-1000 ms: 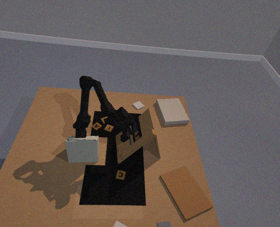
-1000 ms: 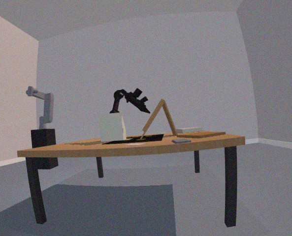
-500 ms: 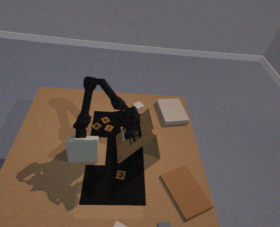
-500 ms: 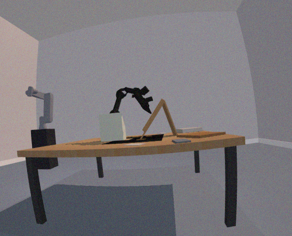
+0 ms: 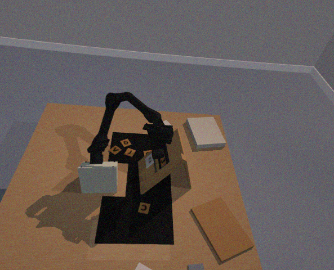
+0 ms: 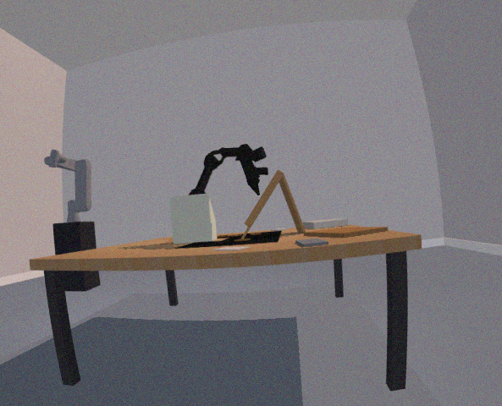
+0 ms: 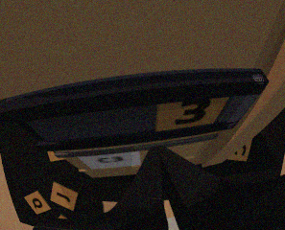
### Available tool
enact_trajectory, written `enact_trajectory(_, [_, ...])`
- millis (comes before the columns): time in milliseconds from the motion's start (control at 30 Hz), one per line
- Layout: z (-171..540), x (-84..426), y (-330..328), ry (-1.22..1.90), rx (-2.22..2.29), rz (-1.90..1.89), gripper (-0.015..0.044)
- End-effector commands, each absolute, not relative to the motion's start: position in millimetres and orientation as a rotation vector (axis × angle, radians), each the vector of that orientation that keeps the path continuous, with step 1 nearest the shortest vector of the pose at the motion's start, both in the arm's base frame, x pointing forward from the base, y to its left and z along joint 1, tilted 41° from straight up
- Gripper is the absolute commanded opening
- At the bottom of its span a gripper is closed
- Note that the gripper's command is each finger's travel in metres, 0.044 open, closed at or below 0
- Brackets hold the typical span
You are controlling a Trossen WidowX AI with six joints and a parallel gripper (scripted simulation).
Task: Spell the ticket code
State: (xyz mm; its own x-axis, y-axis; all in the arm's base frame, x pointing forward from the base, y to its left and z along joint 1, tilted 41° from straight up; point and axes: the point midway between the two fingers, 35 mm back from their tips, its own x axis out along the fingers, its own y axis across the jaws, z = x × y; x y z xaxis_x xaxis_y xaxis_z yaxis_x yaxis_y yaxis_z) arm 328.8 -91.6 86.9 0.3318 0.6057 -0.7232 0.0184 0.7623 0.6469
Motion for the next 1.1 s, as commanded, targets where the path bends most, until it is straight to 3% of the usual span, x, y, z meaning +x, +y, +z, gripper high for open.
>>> enact_trajectory(0, [88.1,327.7,-89.5,1.218,0.611,0.437,0.0])
enact_trajectory(1067, [81.4,340.4,-85.1,1.217,0.611,0.438,0.0])
